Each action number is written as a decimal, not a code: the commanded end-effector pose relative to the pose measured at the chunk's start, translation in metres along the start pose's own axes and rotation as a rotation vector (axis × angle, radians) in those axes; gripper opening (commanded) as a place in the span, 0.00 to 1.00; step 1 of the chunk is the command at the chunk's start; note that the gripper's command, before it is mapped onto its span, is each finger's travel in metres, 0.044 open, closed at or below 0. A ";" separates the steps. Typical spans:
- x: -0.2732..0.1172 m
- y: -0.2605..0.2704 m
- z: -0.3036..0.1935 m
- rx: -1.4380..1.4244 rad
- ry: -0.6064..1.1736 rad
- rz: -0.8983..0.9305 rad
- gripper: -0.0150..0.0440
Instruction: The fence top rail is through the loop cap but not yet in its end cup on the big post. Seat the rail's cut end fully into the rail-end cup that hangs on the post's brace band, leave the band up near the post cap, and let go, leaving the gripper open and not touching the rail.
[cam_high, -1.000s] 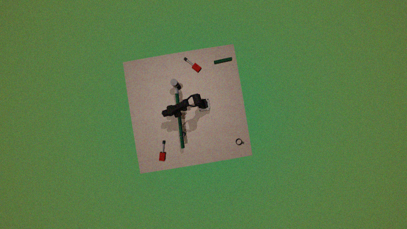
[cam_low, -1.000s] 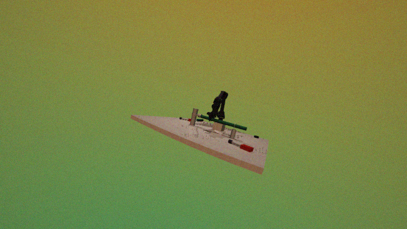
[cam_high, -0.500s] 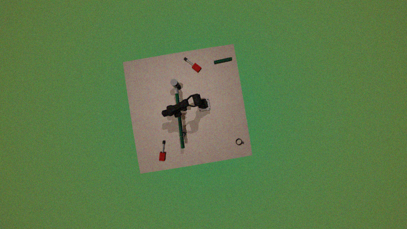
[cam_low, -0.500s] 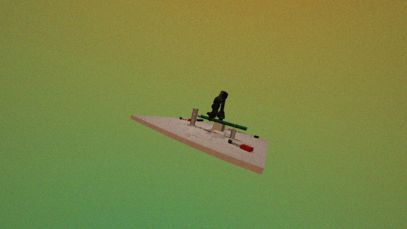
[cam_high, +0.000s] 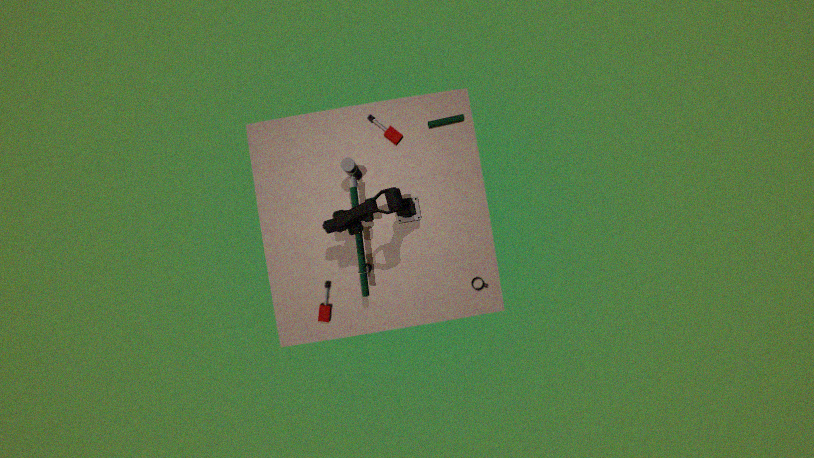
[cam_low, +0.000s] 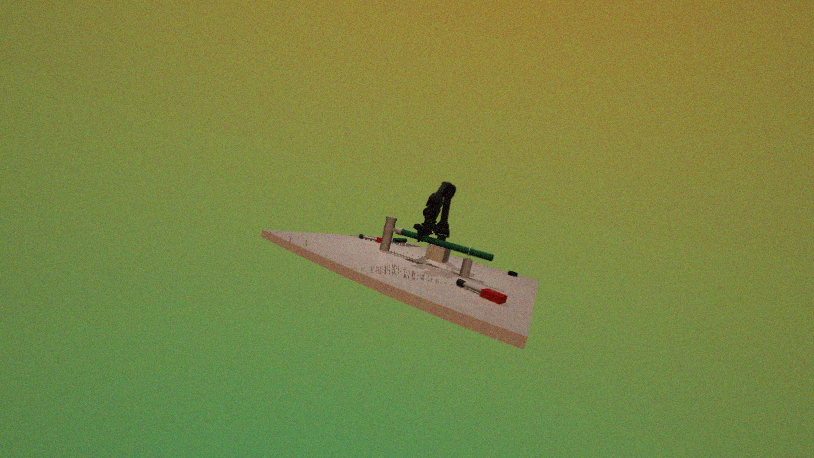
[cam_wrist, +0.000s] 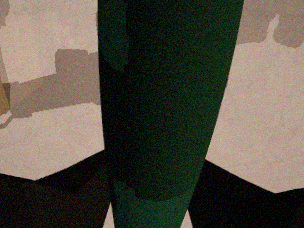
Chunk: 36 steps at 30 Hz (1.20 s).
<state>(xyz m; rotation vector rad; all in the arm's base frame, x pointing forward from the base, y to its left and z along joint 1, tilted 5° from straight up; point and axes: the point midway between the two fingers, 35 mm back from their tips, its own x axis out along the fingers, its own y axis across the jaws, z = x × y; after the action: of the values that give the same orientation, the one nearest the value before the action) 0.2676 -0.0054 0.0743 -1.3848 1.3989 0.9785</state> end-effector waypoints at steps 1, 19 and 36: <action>0.000 0.000 0.000 0.001 0.000 0.000 0.25; 0.002 0.000 -0.011 0.001 0.001 0.000 0.25; 0.004 -0.001 -0.022 0.001 0.002 0.000 0.25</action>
<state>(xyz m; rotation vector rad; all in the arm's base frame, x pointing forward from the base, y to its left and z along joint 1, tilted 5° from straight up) 0.2670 -0.0217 0.0743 -1.3739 1.3951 0.9915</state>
